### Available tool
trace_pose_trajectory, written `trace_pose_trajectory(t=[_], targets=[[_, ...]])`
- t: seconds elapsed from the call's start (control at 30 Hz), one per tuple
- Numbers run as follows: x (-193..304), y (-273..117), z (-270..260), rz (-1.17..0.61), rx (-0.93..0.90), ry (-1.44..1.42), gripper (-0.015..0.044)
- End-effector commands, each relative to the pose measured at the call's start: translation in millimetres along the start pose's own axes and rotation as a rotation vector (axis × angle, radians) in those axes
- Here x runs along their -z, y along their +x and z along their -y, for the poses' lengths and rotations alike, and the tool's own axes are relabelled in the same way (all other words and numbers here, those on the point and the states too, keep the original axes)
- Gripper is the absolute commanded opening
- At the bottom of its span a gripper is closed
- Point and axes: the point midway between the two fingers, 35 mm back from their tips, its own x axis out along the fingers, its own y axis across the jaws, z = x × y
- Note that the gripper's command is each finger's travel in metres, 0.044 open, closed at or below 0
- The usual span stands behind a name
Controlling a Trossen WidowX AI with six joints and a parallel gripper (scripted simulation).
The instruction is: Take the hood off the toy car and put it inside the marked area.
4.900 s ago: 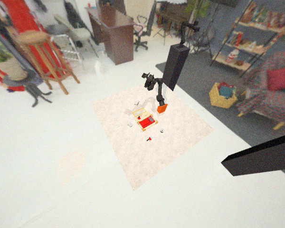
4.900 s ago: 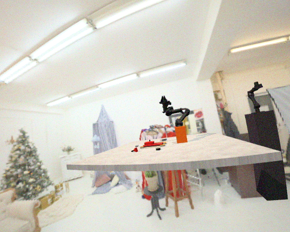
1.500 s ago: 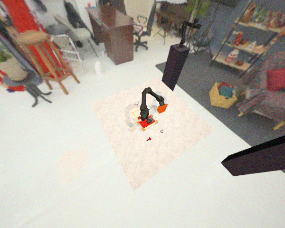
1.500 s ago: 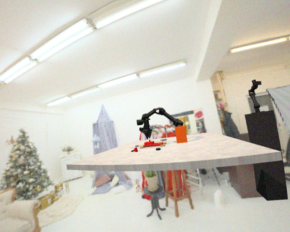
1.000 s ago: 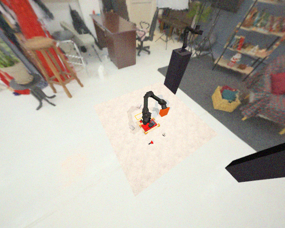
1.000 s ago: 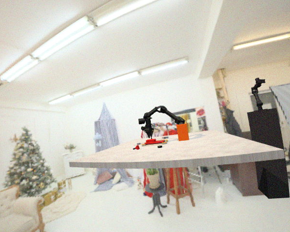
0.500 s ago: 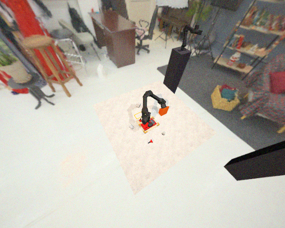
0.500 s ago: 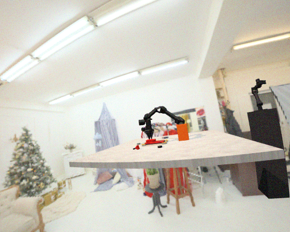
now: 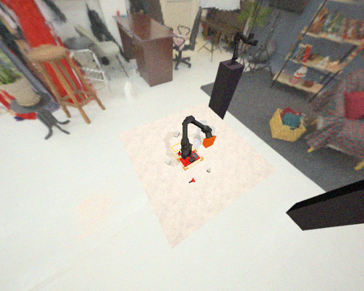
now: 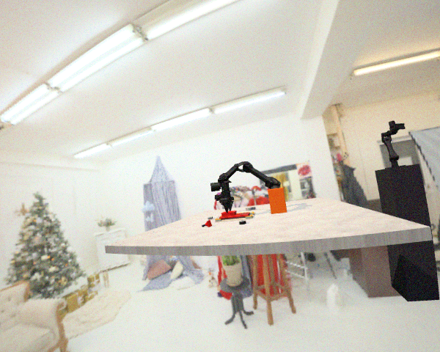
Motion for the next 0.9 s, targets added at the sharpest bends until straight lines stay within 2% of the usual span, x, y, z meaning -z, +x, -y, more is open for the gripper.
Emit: trace_pose_trajectory(t=[0.0, 0.87], targets=[[0.8, 3.0, 0.3, -0.001, 0.005, -0.007, 0.0440], [0.9, 15.8, 0.5, -0.001, 0.005, -0.007, 0.0440]])
